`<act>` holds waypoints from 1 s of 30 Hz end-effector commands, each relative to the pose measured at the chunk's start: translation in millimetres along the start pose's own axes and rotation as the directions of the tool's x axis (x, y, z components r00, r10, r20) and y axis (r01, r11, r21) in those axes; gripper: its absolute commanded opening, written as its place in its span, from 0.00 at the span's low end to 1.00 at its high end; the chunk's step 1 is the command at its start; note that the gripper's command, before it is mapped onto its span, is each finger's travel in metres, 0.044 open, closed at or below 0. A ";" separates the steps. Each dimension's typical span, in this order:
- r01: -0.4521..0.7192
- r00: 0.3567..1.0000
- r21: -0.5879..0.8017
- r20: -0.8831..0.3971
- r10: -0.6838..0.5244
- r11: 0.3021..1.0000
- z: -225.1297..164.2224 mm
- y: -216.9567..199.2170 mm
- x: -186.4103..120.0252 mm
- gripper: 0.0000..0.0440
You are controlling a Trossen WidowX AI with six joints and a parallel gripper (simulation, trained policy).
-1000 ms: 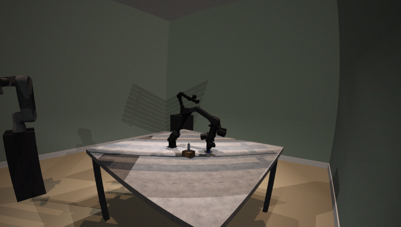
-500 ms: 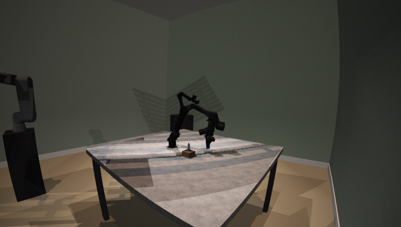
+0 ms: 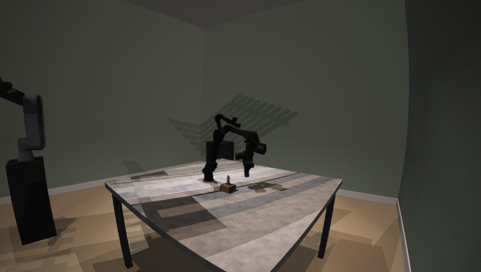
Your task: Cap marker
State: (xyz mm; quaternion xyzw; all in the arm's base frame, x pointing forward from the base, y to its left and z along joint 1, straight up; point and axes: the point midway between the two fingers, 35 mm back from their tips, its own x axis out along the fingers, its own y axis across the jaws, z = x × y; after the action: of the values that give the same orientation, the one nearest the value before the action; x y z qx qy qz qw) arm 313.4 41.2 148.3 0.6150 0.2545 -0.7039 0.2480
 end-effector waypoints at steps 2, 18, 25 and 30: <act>0.017 1.000 0.014 -0.002 -0.017 1.000 15.5 4.0 -7.3 0.15; 0.036 0.999 0.113 -0.021 -0.034 0.993 74.0 27.3 -21.5 0.09; 0.036 0.999 0.167 -0.038 -0.030 0.985 98.6 38.7 -23.9 0.05; 0.040 0.998 0.204 -0.046 -0.032 0.978 113.8 44.3 -23.8 0.03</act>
State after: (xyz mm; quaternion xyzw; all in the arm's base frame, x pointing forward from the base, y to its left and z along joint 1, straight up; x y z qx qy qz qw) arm 266.8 -60.6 183.4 0.6477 0.1975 -0.7153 0.1726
